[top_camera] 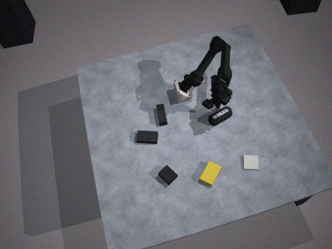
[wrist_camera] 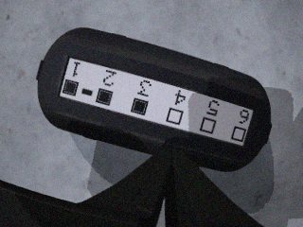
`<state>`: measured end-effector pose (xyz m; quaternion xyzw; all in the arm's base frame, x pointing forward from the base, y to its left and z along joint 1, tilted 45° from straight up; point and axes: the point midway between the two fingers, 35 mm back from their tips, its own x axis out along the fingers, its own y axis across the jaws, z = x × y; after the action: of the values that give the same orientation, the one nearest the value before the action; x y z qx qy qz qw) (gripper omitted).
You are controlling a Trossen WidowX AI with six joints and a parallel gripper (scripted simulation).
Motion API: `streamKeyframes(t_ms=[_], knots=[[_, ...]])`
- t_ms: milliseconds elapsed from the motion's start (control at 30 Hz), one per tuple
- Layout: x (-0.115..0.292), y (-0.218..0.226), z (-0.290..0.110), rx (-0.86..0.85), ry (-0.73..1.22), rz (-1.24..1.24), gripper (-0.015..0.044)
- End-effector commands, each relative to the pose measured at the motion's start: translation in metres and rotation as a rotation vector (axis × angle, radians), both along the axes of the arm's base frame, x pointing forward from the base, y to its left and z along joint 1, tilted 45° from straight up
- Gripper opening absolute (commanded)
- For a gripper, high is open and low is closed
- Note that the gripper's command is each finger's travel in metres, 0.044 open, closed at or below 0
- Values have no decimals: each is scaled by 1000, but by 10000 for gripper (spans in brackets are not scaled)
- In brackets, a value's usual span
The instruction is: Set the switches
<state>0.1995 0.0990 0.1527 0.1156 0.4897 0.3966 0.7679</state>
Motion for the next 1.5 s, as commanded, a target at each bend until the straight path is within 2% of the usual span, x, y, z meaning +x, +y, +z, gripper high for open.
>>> streamKeyframes(t_ms=[0,633,767,1200,1467], knots=[[-3,-3,1,48,91,-137,0],[-4,-4,1,68,133,-195,0],[-4,-2,4,48,88,-131,105],[0,19,24,-84,-323,438,440],[2,33,35,-119,-585,791,440]])
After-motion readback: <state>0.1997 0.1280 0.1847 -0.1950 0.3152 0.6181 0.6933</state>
